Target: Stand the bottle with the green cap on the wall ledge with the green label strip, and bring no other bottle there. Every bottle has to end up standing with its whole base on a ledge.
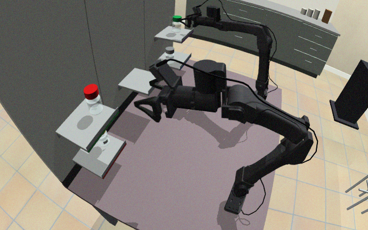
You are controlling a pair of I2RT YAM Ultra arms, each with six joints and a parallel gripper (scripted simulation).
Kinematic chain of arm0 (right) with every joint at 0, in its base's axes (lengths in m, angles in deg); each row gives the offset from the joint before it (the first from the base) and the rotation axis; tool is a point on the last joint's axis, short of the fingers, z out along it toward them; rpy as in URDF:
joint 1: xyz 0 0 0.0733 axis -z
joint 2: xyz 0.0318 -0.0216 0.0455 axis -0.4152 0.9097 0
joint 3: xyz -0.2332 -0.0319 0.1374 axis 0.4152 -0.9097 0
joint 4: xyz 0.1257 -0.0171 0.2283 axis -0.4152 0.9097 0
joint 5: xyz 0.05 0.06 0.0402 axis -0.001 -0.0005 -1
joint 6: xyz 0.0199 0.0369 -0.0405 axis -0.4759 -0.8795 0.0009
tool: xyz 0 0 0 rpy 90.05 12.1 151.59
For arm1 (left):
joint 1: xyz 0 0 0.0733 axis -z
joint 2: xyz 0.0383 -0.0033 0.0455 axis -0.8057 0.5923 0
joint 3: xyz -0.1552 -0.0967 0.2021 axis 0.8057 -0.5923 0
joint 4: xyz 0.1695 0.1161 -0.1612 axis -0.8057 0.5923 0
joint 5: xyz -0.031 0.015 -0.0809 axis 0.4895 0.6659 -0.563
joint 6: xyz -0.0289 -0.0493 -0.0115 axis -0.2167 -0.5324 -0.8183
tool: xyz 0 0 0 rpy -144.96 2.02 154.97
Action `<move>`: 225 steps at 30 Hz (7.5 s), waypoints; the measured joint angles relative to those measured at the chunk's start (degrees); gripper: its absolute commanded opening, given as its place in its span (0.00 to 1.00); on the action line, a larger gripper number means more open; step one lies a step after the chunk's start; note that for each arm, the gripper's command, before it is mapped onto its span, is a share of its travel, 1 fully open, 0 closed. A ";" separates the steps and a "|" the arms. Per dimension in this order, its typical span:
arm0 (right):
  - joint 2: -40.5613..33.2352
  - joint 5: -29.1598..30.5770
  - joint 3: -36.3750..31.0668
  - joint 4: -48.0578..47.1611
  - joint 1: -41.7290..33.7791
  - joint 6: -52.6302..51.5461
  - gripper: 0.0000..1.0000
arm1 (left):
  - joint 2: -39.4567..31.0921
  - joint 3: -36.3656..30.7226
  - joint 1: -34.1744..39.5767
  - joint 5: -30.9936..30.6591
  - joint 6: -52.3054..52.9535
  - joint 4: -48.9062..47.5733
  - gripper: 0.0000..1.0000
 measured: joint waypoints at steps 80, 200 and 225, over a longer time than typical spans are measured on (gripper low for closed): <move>12.41 0.59 17.77 8.11 -0.83 0.00 0.50 | 0.00 0.00 0.00 0.00 0.00 0.00 1.00; 1.38 33.07 -8.92 -5.70 -53.40 -4.46 0.50 | -6.27 -22.47 10.58 3.87 -2.27 -23.91 1.00; 13.84 29.31 6.95 -5.35 -49.90 -4.04 0.50 | -6.27 -22.47 10.58 3.87 -2.27 -23.91 1.00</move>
